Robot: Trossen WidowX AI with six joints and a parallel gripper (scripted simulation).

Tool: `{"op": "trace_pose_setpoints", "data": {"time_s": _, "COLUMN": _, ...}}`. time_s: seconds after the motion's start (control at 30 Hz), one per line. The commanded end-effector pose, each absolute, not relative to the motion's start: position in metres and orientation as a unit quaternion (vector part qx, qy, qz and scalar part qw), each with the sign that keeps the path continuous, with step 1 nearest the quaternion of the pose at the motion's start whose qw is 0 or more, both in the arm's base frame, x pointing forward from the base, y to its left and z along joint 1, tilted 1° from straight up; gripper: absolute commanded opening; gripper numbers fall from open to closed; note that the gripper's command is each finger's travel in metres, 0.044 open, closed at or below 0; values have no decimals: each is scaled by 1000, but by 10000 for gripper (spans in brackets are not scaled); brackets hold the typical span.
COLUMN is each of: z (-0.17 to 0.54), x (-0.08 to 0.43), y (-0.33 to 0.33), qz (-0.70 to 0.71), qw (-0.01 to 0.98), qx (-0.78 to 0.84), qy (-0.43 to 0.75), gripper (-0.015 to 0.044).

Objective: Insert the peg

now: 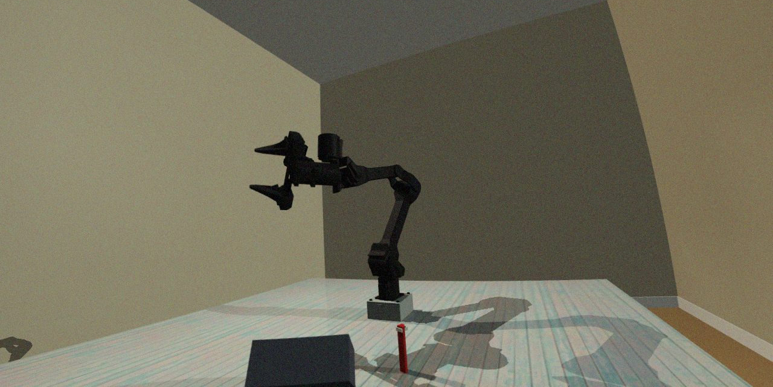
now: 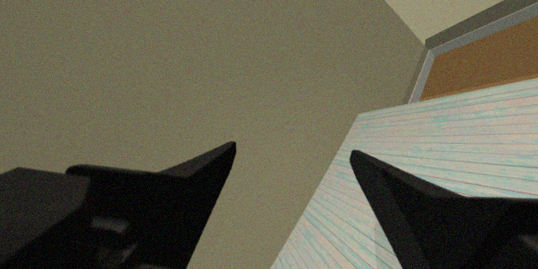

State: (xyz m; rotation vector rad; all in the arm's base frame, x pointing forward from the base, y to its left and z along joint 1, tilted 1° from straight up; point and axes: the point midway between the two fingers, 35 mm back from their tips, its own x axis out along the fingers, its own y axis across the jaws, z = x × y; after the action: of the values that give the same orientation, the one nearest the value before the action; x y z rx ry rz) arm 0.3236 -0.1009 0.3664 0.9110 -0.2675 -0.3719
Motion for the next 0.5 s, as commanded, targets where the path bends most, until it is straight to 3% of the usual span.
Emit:
{"op": "trace_pose_setpoints", "data": {"time_s": 0.0, "z": 351, "x": 341, "y": -82, "qz": -163, "qw": 860, "qx": 476, "qy": -80, "gripper": 440}}
{"op": "trace_pose_setpoints", "data": {"time_s": 0.47, "z": 288, "x": 377, "y": -13, "qz": -152, "qw": 791, "qx": 586, "qy": 87, "gripper": 440}}
